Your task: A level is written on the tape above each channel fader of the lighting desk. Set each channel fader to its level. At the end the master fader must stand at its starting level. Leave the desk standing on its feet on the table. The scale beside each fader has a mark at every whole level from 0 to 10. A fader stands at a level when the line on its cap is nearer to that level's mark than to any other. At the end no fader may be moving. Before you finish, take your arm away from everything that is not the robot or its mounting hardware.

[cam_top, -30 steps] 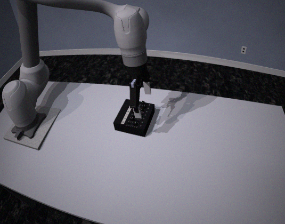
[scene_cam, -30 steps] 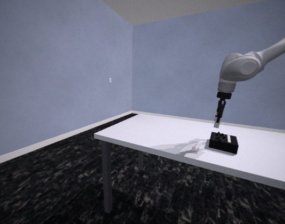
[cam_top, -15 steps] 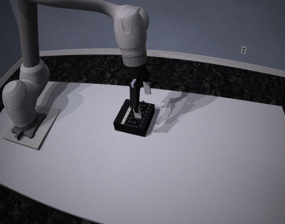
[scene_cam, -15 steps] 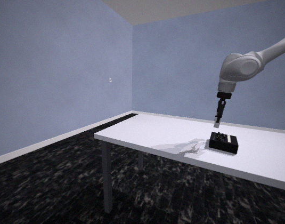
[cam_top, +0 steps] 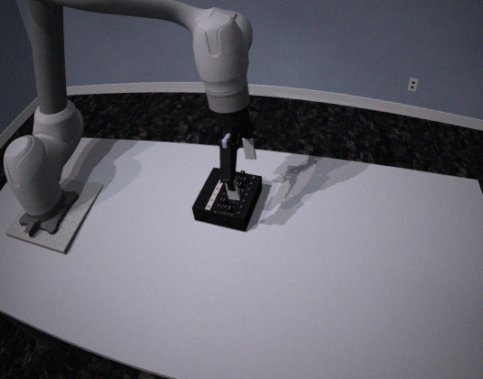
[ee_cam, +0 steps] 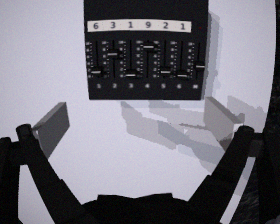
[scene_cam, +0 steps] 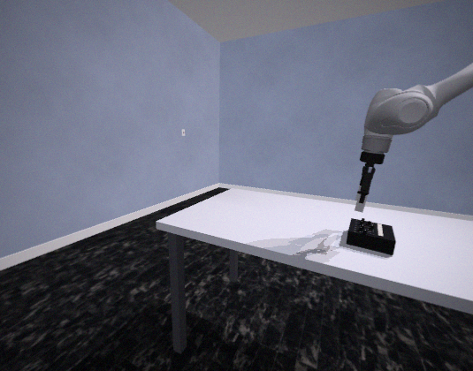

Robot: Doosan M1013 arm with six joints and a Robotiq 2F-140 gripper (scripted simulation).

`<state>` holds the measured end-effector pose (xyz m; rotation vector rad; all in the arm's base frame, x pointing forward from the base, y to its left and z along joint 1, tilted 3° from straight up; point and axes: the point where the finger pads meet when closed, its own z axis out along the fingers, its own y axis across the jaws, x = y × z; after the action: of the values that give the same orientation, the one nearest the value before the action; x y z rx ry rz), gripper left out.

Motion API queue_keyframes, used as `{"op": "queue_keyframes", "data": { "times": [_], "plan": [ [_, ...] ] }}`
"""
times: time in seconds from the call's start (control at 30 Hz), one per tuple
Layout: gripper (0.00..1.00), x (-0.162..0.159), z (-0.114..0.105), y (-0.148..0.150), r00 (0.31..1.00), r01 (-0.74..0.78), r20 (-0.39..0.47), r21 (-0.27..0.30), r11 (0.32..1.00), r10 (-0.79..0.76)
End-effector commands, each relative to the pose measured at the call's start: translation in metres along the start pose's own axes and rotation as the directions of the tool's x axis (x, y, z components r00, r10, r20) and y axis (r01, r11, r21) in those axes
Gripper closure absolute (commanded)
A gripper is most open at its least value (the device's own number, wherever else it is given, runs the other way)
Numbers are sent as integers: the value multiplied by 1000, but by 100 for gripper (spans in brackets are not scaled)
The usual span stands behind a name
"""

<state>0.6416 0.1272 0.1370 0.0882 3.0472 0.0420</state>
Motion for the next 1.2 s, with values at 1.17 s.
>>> {"op": "queue_keyframes", "data": {
  "times": [1.17],
  "plan": [
    [0, -48, 6, 10, 1000, -5, 1, 5, 1000, 5]
  ]
}}
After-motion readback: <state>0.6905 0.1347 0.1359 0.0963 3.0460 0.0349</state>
